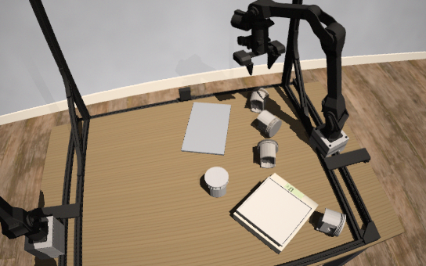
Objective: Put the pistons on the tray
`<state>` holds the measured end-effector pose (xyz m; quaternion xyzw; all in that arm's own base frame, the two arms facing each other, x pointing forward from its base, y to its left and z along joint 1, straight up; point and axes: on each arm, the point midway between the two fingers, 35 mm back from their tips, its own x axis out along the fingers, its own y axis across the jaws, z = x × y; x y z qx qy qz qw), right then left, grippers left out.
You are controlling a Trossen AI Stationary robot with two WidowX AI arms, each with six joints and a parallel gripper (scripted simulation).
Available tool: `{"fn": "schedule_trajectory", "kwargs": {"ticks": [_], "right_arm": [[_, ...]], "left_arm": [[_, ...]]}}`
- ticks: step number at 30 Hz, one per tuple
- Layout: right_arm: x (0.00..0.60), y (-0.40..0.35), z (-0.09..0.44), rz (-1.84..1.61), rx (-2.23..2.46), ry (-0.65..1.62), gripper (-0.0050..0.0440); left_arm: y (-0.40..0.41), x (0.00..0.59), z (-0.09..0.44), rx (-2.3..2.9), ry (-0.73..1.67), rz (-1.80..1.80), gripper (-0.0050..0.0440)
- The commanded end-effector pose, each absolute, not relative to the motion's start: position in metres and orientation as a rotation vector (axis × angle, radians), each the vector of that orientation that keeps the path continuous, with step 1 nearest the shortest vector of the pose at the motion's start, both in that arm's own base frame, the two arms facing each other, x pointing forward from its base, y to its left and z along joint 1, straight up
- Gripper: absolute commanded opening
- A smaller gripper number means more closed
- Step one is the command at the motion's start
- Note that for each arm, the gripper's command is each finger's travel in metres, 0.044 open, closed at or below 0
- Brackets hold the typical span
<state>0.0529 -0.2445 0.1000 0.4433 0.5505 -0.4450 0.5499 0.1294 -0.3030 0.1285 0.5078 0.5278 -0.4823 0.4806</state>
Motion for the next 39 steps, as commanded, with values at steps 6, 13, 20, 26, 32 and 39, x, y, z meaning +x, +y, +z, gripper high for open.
{"fn": "schedule_trajectory", "kwargs": {"ticks": [6,13,20,26,32,39], "right_arm": [[0.053,-0.244,0.100,-1.050,1.050,1.303,0.0440],[0.053,-0.244,0.100,-1.050,1.050,1.303,0.0440],[0.053,-0.244,0.100,-1.050,1.050,1.303,0.0440],[0.053,-0.244,0.100,-1.050,1.050,1.303,0.0440],[0.053,-0.244,0.100,-1.050,1.050,1.303,0.0440],[0.053,-0.244,0.100,-1.050,1.050,1.303,0.0440]], "left_arm": [[-0.305,0.130,0.127,1.393,1.237,-1.284,0.0378],[-0.305,0.130,0.127,1.555,1.169,-1.403,0.0378],[-0.305,0.130,0.127,1.715,1.088,-1.520,0.0378],[-0.305,0.130,0.127,1.807,1.036,-1.585,0.0378],[-0.305,0.130,0.125,1.930,0.958,-1.673,0.0378],[-0.305,0.130,0.115,1.930,0.958,-1.673,0.0378]]}}
